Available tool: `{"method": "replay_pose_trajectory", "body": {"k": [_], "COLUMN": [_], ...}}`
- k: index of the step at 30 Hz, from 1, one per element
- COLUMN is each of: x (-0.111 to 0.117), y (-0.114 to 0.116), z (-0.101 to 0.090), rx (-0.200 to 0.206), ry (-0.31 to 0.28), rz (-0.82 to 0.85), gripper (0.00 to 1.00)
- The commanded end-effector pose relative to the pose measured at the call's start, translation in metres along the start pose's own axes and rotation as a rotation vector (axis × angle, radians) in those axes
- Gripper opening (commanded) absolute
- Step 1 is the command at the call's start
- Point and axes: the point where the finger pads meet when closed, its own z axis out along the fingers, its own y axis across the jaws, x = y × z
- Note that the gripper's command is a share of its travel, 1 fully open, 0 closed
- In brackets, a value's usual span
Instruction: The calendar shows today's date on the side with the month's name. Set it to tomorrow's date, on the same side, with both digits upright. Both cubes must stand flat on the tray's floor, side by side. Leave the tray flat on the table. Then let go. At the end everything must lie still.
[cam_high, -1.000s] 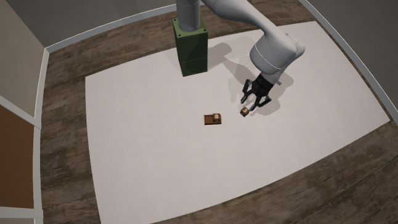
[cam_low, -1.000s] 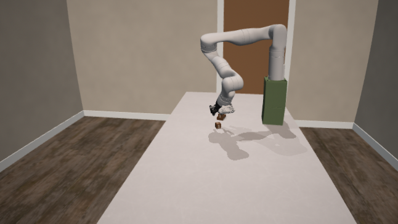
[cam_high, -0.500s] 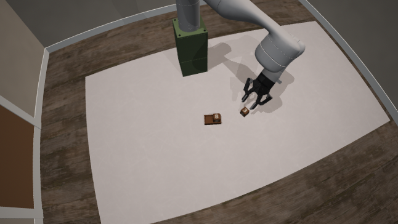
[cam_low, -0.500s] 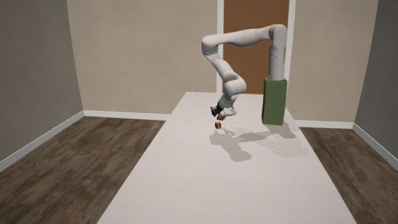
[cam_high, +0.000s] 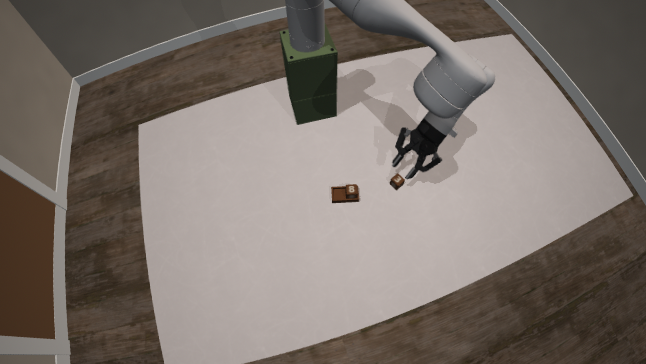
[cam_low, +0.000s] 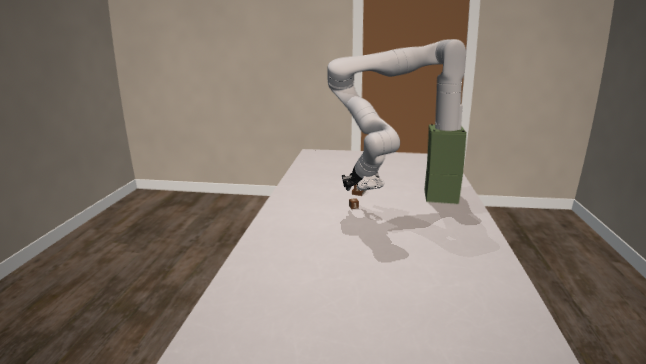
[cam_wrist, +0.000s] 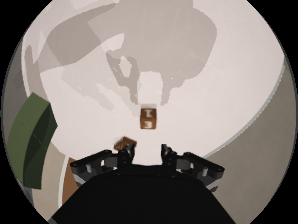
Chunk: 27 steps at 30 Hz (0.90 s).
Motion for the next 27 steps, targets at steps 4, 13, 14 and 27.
{"method": "replay_pose_trajectory", "body": {"k": [4,13,14,27], "x": [0.003,0.012,0.014,0.029], "y": [0.0,0.0,0.0,0.0], "z": [0.002,0.012,0.014,0.029], "rx": [0.0,0.0,0.0,0.0], "ry": [0.0,0.0,0.0,0.0], "rz": [0.0,0.0,0.0,0.0], "gripper": [0.46,0.46,0.46,0.46]}}
